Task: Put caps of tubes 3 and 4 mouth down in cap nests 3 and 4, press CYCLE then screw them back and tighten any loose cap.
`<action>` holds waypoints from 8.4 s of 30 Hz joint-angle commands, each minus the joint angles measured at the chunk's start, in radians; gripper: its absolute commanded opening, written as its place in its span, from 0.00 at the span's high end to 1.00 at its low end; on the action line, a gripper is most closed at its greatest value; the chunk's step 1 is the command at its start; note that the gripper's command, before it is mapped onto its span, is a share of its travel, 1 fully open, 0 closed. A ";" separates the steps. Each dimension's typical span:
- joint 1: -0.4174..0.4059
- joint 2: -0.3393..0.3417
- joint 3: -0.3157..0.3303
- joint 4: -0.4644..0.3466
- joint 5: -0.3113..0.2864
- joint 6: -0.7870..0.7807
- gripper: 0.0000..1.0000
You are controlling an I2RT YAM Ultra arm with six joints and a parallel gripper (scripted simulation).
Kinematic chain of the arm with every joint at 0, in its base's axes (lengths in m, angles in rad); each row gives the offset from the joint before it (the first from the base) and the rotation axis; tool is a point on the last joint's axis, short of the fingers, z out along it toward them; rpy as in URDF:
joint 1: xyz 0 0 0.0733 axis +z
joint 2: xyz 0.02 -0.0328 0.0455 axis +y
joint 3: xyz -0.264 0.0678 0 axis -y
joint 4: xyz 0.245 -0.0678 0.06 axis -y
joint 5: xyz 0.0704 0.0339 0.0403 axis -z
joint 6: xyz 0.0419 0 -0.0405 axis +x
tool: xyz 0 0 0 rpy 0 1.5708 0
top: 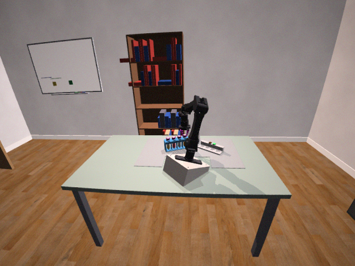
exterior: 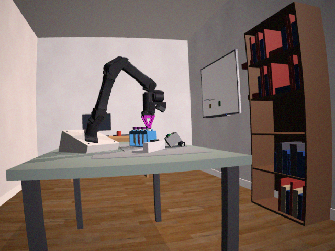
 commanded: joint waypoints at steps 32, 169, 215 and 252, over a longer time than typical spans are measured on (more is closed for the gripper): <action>0.003 -0.009 0.007 0.001 0.001 -0.438 0.51; 0.000 -0.004 0.014 0.001 0.001 0.991 1.00; 0.002 -0.005 0.019 -0.005 0.001 0.913 0.51; 0.008 -0.004 0.018 -0.005 0.001 -0.401 0.51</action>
